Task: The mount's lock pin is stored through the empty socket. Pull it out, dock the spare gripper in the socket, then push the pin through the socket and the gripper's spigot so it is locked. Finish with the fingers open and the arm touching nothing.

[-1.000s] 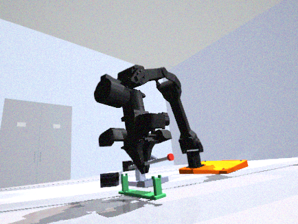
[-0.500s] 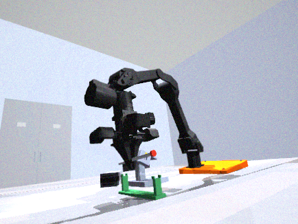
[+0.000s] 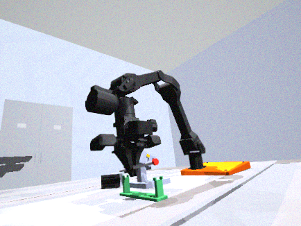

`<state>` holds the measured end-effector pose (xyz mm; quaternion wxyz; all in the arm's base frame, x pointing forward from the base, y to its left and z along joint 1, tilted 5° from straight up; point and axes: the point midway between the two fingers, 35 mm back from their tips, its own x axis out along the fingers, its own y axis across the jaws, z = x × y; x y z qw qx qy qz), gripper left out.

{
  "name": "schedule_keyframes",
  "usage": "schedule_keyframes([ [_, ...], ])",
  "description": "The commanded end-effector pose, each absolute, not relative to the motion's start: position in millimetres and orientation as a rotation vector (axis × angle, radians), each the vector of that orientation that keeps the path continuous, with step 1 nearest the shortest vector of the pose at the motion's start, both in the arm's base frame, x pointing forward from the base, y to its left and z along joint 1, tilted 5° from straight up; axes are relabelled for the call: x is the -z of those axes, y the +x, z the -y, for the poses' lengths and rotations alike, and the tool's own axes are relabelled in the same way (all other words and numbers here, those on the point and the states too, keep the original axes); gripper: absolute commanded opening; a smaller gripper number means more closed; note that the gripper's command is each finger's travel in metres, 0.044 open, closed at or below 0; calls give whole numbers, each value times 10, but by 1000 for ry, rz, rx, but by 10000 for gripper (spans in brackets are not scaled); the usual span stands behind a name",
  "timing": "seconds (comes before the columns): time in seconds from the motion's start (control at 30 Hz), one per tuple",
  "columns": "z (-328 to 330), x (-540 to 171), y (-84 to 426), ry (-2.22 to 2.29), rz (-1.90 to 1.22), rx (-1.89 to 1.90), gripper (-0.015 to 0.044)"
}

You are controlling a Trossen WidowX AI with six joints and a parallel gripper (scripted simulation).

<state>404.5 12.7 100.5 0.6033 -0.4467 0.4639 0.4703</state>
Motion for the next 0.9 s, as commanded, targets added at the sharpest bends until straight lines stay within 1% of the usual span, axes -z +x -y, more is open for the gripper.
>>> schedule_keyframes([
  [0.0,-131,-928,4032,-1035,-1076,-1093,0],
  [0.4,-137,-765,4048,-1038,-1068,-1085,0],
  [0.87,-138,-735,4048,-1040,-1065,-1084,0],
])
